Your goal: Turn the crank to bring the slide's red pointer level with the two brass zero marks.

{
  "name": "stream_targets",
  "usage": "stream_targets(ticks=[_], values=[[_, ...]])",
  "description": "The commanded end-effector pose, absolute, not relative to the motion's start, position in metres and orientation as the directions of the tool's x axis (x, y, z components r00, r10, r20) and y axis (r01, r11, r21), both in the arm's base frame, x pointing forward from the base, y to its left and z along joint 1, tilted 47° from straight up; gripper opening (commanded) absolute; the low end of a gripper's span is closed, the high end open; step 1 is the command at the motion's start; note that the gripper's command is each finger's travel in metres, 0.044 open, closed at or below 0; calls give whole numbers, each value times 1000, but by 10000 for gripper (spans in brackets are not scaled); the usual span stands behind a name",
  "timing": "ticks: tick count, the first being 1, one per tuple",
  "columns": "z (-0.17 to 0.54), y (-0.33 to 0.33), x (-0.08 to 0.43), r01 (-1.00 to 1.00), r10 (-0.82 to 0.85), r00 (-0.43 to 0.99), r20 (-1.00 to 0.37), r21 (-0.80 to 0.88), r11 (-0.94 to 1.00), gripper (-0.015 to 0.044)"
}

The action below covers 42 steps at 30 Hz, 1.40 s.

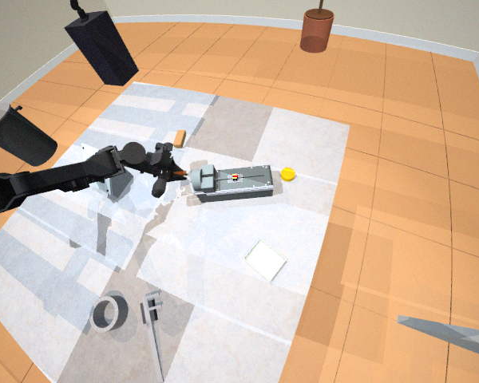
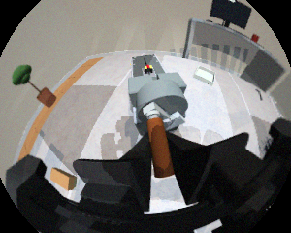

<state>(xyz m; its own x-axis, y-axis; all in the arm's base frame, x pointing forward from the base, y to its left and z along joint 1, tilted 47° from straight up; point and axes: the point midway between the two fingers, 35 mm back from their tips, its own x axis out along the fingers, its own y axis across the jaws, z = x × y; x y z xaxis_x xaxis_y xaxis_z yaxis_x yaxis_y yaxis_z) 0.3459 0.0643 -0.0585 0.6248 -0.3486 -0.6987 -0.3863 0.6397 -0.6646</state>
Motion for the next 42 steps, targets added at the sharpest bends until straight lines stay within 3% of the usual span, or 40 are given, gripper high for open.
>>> stream_targets(ticks=[1,42], values=[[-67,65,343,-402,-340,614,-712,-653,642,0],[-86,53,340,-402,-341,614,-712,-653,642,0]])
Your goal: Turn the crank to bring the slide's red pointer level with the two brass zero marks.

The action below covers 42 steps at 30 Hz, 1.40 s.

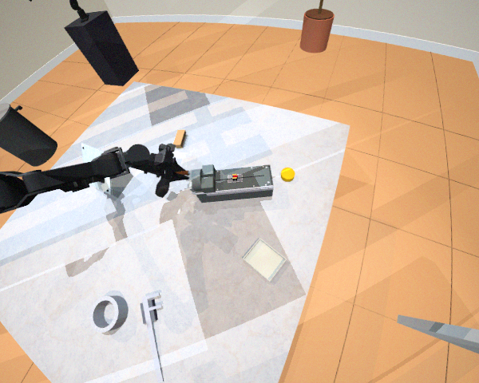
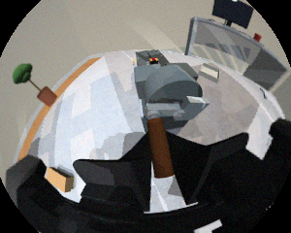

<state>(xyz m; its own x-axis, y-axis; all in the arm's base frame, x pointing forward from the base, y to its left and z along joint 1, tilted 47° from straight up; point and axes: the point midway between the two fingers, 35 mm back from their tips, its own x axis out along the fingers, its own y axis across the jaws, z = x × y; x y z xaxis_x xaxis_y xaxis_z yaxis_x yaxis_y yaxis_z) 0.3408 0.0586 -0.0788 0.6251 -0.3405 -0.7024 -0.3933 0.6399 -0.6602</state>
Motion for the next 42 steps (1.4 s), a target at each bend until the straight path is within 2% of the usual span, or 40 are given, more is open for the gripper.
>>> stream_targets(ticks=[1,42], values=[[-87,53,340,-402,-341,614,-712,-653,642,0],[-91,41,341,-402,-341,614,-712,-654,641,0]])
